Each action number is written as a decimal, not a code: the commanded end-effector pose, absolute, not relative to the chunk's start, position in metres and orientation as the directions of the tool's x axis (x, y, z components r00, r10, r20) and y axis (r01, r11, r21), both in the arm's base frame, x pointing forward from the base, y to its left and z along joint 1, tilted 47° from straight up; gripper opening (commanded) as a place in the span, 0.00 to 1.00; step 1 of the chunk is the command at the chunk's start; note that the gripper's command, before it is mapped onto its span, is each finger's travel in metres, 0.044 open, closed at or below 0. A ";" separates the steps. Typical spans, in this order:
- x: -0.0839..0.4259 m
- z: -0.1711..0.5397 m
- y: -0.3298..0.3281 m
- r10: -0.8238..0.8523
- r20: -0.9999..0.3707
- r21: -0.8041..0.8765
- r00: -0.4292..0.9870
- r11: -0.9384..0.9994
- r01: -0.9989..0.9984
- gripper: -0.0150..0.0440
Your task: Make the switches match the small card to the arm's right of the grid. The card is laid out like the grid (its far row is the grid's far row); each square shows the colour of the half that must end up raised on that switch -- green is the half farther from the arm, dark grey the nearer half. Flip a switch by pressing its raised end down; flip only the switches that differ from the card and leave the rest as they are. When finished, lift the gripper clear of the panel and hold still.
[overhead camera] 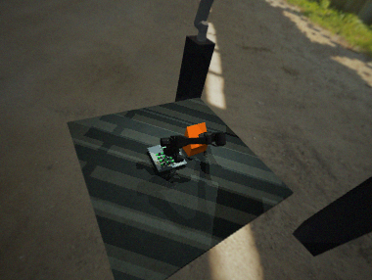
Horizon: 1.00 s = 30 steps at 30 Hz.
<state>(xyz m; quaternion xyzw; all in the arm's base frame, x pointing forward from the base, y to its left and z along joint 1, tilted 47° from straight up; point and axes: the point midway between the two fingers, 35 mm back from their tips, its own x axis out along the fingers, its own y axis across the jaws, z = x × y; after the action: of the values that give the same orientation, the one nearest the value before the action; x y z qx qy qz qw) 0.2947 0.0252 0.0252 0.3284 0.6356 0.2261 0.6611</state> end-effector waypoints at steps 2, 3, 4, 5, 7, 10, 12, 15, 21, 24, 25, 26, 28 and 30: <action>0.293 0.017 0.034 0.721 -0.688 0.725 0.084 0.677 0.126 0.25; 0.293 0.017 0.034 0.721 -0.688 0.725 0.084 0.677 0.126 0.25; 0.293 0.017 0.034 0.721 -0.688 0.725 0.084 0.677 0.126 0.25; 0.293 0.017 0.035 0.721 -0.688 0.725 0.084 0.677 0.126 0.25; 0.294 0.016 0.036 0.721 -0.688 0.725 0.084 0.677 0.126 0.25; 0.294 0.013 0.038 0.721 -0.688 0.725 0.084 0.677 0.126 0.25; 0.294 0.011 0.040 0.721 -0.688 0.725 0.084 0.677 0.126 0.25; 0.295 0.008 0.044 0.721 -0.687 0.725 0.084 0.677 0.126 0.25; 0.295 0.007 0.045 0.721 -0.687 0.725 0.084 0.677 0.126 0.25; 0.295 0.007 0.045 0.721 -0.687 0.725 0.084 0.677 0.126 0.25; 0.295 0.007 0.045 0.721 -0.687 0.725 0.084 0.677 0.126 0.25; 0.295 0.007 0.045 0.721 -0.687 0.725 0.084 0.677 0.126 0.25; 0.295 0.007 0.045 0.721 -0.687 0.725 0.084 0.677 0.126 0.25; 0.295 0.007 0.045 0.721 -0.687 0.725 0.084 0.677 0.126 0.25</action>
<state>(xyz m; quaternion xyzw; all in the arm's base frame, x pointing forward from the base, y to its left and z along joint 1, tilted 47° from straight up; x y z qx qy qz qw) 0.2961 0.0439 0.0077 0.3292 0.6371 0.2270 0.6590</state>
